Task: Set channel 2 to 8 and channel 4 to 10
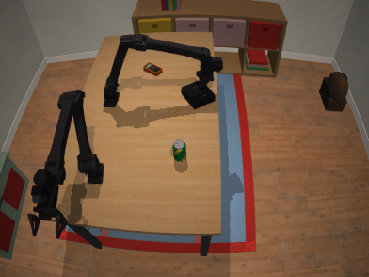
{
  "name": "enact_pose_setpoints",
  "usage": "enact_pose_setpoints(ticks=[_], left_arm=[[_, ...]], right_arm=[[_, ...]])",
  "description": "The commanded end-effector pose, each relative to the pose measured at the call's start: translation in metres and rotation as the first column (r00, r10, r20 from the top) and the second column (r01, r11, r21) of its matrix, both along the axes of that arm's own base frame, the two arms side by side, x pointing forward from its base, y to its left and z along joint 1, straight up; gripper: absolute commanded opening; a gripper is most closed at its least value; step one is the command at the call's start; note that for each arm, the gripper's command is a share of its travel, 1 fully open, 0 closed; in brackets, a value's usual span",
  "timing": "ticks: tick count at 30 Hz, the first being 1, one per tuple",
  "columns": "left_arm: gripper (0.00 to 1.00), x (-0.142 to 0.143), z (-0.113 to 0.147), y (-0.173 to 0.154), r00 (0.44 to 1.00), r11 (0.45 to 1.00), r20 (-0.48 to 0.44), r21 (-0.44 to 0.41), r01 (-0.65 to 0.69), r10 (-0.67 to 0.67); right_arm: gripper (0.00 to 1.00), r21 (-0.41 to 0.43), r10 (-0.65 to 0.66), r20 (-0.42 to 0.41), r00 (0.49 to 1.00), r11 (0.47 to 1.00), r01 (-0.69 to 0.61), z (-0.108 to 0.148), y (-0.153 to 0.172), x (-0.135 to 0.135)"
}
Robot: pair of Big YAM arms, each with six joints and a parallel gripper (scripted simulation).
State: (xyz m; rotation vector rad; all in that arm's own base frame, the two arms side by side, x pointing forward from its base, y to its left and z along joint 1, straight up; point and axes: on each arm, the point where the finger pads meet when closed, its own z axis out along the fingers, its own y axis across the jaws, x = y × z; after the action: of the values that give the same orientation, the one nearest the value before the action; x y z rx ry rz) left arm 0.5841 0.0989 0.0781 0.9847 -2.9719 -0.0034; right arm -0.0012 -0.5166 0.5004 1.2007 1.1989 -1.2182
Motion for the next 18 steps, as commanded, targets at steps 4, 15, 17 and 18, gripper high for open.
enact_pose_setpoints(ticks=[4, 15, 17, 18], left_arm=[[0.0, 0.0231, 0.0406, 0.0012, 0.995, 1.0, 0.102, 0.016, 0.005, -0.007], [0.0, 0.0234, 0.0408, 0.0013, 0.995, 1.0, 0.102, 0.017, 0.005, -0.007], [0.0, 0.0234, 0.0408, 0.0013, 0.995, 1.0, 0.102, 0.017, 0.005, -0.007], [0.0, 0.0234, 0.0408, 0.0013, 0.995, 1.0, 0.102, 0.017, 0.005, -0.007]], right_arm=[[1.0, 0.008, 0.008, 0.005, 1.0, 1.0, -0.008, -0.009, -0.0069, 0.0031], [1.0, 0.008, 0.008, 0.005, 1.0, 1.0, -0.008, -0.009, -0.0069, 0.0031], [1.0, 0.008, 0.008, 0.005, 1.0, 1.0, -0.008, -0.009, -0.0069, 0.0031], [1.0, 0.008, 0.008, 0.005, 1.0, 1.0, -0.008, -0.009, -0.0069, 0.0031]])
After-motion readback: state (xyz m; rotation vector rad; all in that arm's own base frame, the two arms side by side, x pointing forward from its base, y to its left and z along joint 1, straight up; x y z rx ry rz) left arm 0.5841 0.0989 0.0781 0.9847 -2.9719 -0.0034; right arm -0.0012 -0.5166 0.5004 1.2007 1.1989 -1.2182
